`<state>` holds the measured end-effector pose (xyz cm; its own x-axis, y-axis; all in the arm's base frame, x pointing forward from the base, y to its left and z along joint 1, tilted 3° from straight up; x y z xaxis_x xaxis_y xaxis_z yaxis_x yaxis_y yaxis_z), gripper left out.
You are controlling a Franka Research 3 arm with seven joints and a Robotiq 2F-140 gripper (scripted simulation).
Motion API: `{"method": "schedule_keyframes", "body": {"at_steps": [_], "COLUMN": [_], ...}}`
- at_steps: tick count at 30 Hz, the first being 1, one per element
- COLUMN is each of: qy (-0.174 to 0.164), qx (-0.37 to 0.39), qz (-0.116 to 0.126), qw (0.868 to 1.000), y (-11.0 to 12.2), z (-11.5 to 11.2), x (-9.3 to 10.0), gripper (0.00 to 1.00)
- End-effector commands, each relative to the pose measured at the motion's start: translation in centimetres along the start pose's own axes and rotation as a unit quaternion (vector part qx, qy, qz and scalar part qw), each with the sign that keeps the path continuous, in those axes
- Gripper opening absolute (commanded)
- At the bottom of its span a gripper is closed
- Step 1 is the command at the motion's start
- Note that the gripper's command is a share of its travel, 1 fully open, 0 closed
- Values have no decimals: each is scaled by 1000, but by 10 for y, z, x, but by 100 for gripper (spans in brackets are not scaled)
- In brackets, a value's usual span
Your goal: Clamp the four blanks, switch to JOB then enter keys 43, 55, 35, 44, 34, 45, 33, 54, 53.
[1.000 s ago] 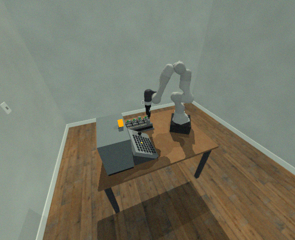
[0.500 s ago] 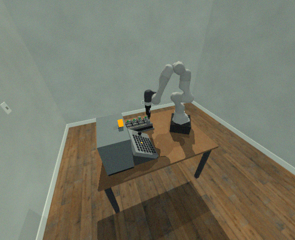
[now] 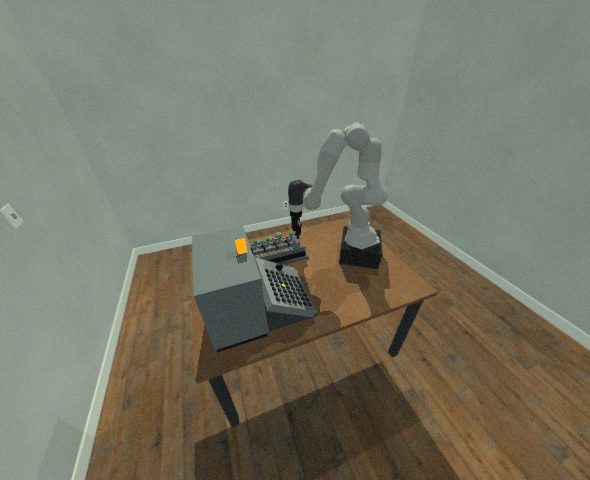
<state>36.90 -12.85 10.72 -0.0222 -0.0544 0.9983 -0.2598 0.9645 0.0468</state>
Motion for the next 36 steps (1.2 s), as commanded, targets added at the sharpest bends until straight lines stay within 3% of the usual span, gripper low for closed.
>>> {"method": "schedule_keyframes", "body": {"at_steps": [1, 35, 36], "qy": [-2, -2, -2], "qx": [5, 5, 5], "qz": [1, 1, 1], "qw": [1000, 1000, 1000], "y": [-2, -2, -2], "z": [-2, -2, -2], "x": [0, 0, 0], "gripper": [0, 0, 40]}}
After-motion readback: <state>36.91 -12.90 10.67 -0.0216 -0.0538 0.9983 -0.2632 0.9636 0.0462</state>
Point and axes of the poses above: the point where the finger pads meet when closed, its own x axis back along the fingers, its own y axis across the jaws, z = x × y, the point moved 9 cm from there along x, back along the fingers, and after that the axes turned 9 degrees about x, right-handed, at the moved point
